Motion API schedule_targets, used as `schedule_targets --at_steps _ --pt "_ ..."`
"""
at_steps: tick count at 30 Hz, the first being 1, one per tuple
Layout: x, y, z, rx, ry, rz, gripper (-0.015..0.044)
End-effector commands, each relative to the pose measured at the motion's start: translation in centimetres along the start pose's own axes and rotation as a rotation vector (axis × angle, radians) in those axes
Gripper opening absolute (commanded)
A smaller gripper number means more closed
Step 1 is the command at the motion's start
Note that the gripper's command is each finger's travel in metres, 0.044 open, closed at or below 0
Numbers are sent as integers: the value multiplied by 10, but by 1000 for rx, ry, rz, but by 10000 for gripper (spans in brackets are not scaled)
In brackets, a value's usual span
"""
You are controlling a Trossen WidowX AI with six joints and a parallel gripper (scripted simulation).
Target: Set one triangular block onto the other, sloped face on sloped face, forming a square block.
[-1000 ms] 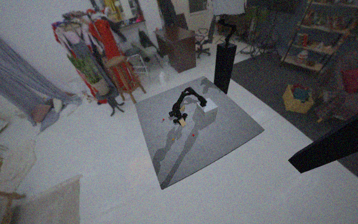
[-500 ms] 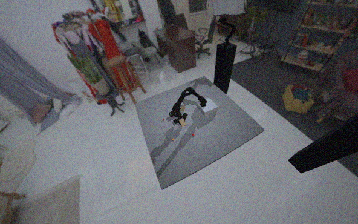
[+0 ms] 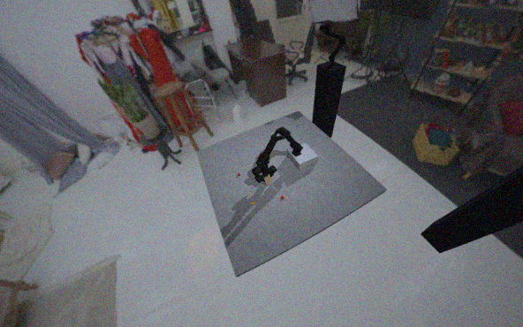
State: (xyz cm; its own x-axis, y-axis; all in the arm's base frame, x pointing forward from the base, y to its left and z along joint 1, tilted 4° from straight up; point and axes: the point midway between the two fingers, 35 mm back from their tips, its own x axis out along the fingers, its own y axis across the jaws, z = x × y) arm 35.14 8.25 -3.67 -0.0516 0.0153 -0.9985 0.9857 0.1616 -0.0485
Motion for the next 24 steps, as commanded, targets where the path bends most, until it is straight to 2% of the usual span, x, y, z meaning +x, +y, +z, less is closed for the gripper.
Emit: schedule_targets --at_steps 1,24 --pt "-5 0 -7 3 -105 3 0" --pt "-9 0 -49 3 -696 -2 0"
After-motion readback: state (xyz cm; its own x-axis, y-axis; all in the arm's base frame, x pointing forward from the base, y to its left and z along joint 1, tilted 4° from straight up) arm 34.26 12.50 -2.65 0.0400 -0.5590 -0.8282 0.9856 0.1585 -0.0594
